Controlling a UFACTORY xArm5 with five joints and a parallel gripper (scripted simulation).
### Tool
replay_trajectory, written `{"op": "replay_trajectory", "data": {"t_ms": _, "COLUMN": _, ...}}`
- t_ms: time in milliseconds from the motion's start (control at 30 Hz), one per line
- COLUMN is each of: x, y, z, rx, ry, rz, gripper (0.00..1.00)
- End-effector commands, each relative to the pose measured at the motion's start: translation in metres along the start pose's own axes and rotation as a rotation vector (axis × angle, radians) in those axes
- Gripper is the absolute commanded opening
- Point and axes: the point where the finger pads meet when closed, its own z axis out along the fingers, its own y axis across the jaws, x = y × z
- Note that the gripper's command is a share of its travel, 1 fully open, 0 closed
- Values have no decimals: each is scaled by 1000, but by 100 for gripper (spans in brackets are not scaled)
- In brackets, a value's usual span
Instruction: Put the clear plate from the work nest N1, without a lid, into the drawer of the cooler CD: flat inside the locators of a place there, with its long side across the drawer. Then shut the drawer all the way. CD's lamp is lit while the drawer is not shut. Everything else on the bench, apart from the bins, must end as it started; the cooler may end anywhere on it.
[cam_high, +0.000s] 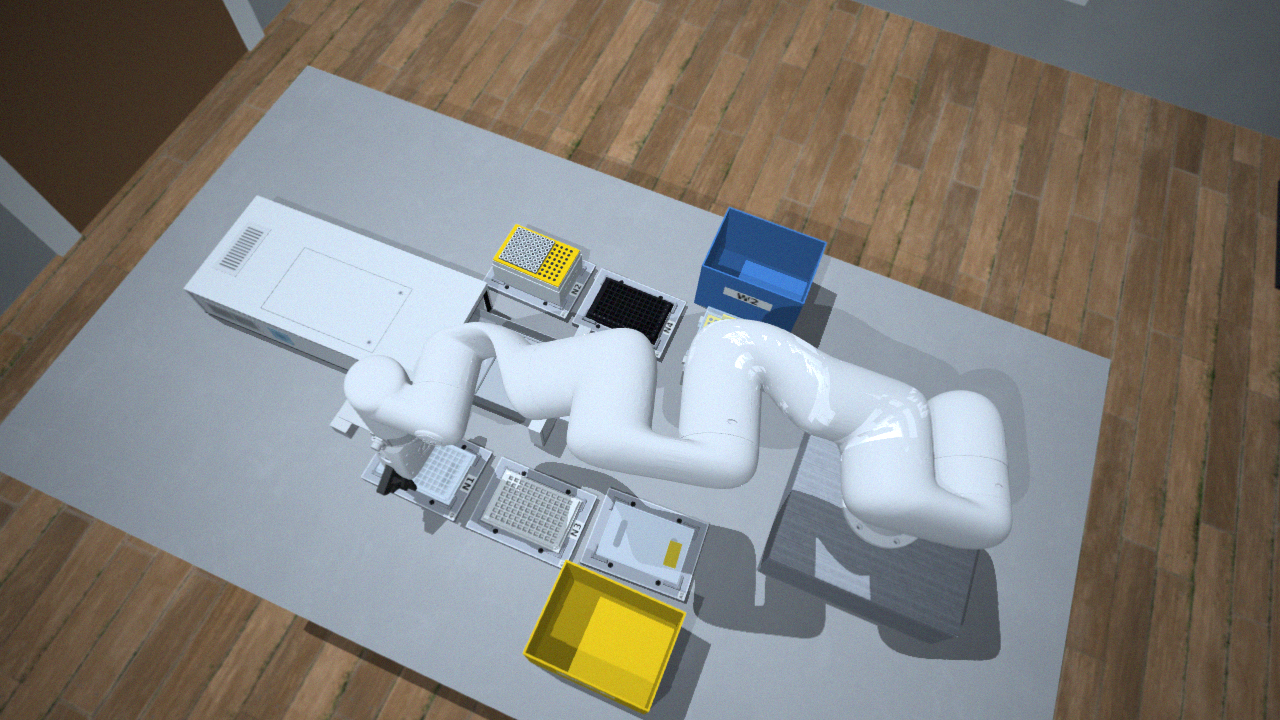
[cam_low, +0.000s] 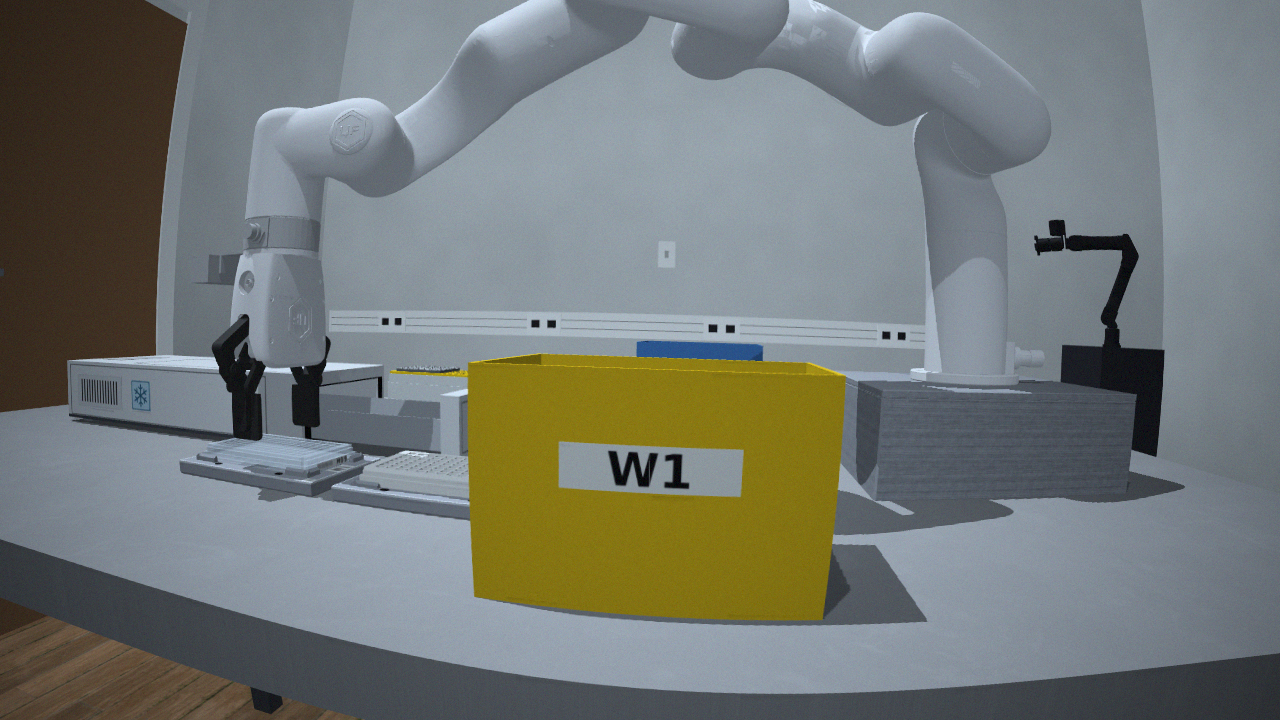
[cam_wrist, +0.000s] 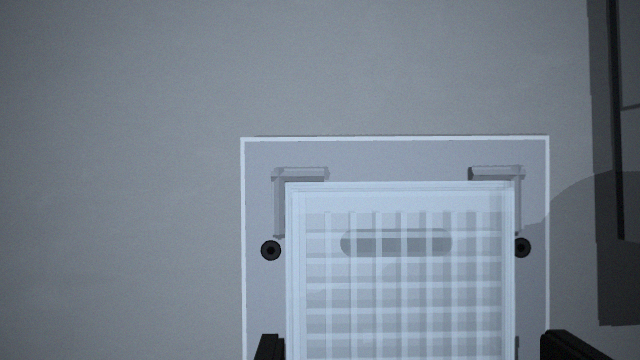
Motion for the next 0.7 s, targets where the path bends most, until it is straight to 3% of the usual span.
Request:
{"op": "replay_trajectory", "data": {"t_ms": 0, "x": 2, "y": -1, "z": -1, "rx": 2, "ry": 6, "rz": 0, "gripper": 100}}
{"op": "replay_trajectory", "data": {"t_ms": 667, "x": 2, "y": -1, "z": 11, "rx": 2, "ry": 6, "rz": 0, "gripper": 100}}
